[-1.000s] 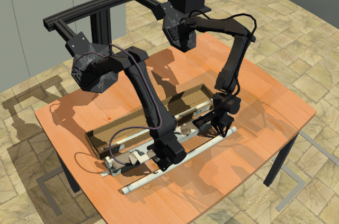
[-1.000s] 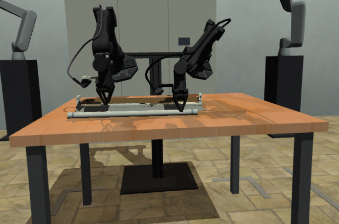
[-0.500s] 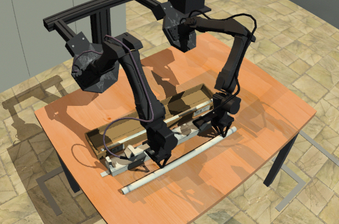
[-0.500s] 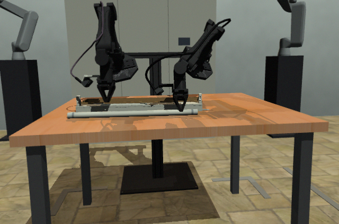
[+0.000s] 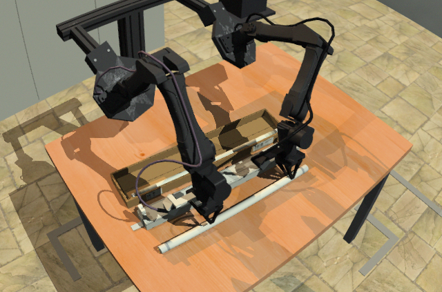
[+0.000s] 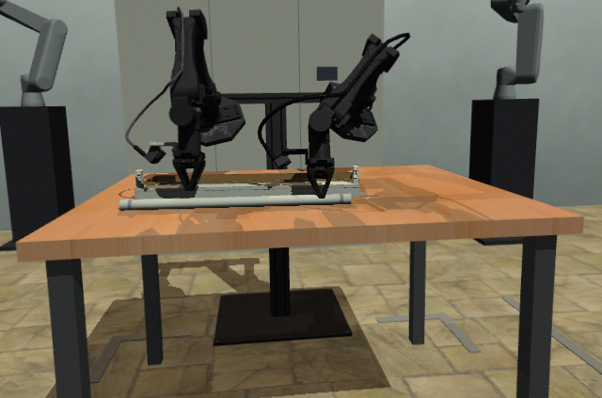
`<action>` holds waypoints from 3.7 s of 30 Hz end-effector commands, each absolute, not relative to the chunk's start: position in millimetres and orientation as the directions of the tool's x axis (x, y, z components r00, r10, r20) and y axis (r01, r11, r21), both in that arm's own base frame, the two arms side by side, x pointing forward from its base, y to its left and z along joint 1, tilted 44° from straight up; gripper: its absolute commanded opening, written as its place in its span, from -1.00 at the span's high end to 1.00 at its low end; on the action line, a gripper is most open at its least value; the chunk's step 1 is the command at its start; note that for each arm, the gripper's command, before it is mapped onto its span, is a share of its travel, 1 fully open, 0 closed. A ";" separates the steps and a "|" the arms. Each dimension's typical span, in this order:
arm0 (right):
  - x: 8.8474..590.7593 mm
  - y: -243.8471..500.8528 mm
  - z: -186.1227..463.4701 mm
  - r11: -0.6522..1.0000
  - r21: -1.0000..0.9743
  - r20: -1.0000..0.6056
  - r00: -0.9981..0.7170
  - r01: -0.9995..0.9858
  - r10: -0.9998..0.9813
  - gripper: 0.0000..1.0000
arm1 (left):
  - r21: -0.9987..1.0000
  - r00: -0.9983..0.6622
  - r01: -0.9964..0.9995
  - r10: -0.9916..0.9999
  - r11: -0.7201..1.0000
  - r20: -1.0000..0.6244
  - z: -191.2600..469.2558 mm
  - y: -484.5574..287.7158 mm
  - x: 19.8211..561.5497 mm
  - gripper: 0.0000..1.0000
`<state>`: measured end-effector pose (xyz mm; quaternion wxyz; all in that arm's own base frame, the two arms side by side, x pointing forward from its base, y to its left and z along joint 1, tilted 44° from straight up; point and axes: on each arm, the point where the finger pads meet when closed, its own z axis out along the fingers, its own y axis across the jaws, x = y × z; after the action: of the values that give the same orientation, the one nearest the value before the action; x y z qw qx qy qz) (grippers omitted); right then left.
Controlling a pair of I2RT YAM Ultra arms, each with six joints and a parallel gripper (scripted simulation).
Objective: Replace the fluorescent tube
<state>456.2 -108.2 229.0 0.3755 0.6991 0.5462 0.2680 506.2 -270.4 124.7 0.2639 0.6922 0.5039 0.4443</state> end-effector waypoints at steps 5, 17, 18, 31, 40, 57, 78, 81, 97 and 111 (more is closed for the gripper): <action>476.2 -122.5 226.2 -0.116 0.832 -0.046 0.275 0.543 0.960 0.02 | 0.835 0.120 0.431 0.938 -0.343 0.324 144.0 -287.8 504.6 0.78; 483.8 -115.3 219.0 -0.109 0.819 -0.049 0.259 0.563 0.965 0.78 | 0.835 0.120 0.431 0.938 -0.343 0.324 144.0 -287.8 504.6 0.78; 483.9 -115.3 218.6 -0.109 0.819 -0.050 0.259 0.564 0.965 0.78 | 0.835 0.120 0.431 0.938 -0.343 0.324 144.0 -287.8 504.6 0.78; 479.9 -114.4 207.8 -0.123 0.805 -0.043 0.264 0.580 0.964 0.78 | 0.835 0.120 0.431 0.938 -0.343 0.324 144.0 -287.8 504.6 0.78; 472.6 -111.2 219.1 -0.116 0.816 -0.044 0.260 0.566 0.965 0.78 | 0.833 0.119 0.437 0.940 -0.339 0.319 145.7 -285.4 497.3 0.78; 461.7 -112.5 234.5 -0.112 0.823 -0.050 0.266 0.557 0.963 0.78 | 0.826 0.103 0.444 0.936 -0.346 0.336 151.2 -284.0 483.2 0.78; 463.0 -108.3 253.1 -0.099 0.841 -0.051 0.260 0.532 0.964 0.78 | 0.847 0.097 0.420 0.945 -0.324 0.313 169.6 -291.4 483.0 0.78; 460.4 -110.7 254.7 -0.100 0.840 -0.054 0.265 0.533 0.963 0.78 | 0.843 0.100 0.426 0.943 -0.329 0.317 167.9 -291.3 480.0 0.78; 465.3 -110.2 225.5 -0.125 0.792 -0.047 0.263 0.598 0.964 0.78 | 0.802 0.128 0.478 0.932 -0.358 0.340 138.6 -293.8 480.4 0.78; 465.1 -107.0 240.7 -0.131 0.788 -0.036 0.257 0.601 0.966 0.78 | 0.800 0.120 0.495 0.939 -0.338 0.322 154.3 -294.7 482.3 0.78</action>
<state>464.4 -110.8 229.1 0.3559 0.7082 0.5556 0.2513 488.4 -276.3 143.2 0.2470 0.6965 0.5169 0.4321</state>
